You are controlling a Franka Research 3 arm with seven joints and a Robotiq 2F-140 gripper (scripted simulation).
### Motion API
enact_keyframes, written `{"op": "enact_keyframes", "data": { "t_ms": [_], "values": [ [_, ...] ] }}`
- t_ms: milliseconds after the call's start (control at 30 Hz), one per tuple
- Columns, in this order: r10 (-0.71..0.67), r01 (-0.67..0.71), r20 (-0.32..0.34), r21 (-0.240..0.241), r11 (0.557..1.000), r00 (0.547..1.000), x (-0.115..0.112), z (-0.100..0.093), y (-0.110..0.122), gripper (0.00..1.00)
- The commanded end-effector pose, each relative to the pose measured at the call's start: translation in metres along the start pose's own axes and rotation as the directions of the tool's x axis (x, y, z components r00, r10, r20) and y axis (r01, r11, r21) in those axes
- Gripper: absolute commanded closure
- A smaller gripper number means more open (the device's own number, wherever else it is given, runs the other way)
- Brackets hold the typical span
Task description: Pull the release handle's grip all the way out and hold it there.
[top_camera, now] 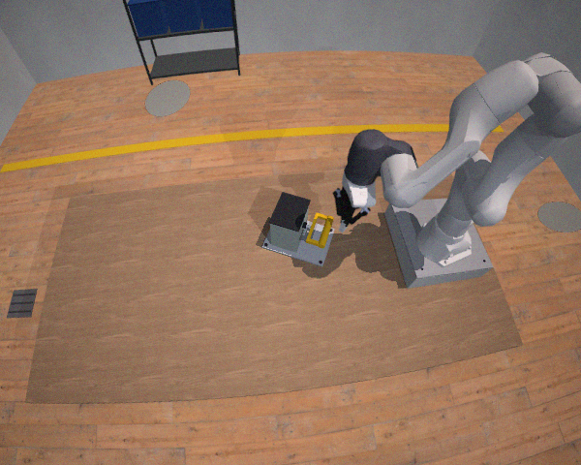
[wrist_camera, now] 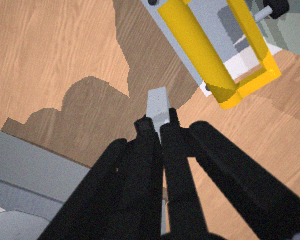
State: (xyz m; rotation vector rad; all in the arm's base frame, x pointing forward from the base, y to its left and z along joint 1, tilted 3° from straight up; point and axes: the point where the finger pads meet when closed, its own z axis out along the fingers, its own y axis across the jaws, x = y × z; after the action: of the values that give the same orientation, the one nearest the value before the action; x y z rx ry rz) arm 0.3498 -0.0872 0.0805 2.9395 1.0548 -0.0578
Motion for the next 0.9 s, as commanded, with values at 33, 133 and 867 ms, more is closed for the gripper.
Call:
{"op": "enact_keyframes", "data": {
  "t_ms": [33, 133, 867],
  "values": [
    [0.209, -0.209, 0.015, -0.007, 0.978, 0.978, 0.0007, -0.0005, 0.0008, 1.0],
    [0.258, -0.258, 0.015, -0.008, 0.966, 0.966, 0.0011, -0.001, 0.0018, 1.0],
    [0.624, -0.624, 0.01, -0.014, 0.782, 0.781, 0.0044, -0.0052, 0.01, 1.0]
  ]
}}
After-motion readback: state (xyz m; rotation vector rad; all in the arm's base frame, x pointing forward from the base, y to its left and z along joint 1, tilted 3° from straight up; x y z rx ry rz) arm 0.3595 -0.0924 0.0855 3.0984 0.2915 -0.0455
